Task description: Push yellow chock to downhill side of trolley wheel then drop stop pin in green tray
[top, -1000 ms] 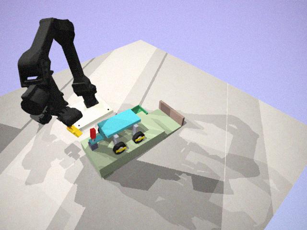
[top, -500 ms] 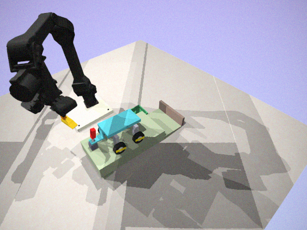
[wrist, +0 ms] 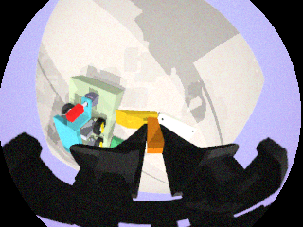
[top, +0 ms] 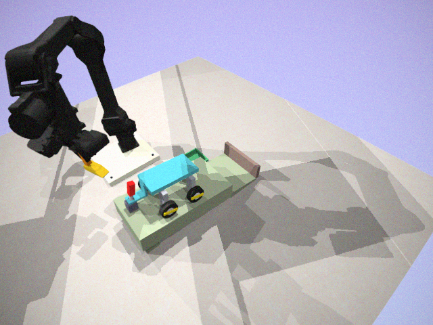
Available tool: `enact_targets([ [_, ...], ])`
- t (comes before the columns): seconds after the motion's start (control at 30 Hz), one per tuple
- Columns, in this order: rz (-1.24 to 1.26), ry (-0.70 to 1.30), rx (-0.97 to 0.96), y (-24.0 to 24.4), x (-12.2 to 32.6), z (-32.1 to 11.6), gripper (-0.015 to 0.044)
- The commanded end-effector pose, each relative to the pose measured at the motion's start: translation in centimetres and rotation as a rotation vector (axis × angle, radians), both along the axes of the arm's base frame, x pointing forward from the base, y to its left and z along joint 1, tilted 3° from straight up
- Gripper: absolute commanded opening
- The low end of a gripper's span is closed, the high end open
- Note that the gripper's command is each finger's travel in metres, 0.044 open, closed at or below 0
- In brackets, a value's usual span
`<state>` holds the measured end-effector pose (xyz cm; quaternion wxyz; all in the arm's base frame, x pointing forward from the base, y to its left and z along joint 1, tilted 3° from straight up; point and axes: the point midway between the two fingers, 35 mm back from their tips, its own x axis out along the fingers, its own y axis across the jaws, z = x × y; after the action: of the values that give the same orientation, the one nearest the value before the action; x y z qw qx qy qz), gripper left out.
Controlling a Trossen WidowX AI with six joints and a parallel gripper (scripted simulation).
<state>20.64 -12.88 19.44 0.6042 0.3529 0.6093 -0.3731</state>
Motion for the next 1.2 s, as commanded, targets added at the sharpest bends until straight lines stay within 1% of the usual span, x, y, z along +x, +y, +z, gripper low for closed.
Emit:
enact_targets([
  [0.0,0.128,0.007,0.001,-0.03,-0.07,0.02,0.0000],
  [1.07,1.218,0.033,0.028,-0.03,-0.05,0.02,0.0000],
  [1.17,1.268,0.035,0.029,-0.03,-0.05,0.02,0.0000],
])
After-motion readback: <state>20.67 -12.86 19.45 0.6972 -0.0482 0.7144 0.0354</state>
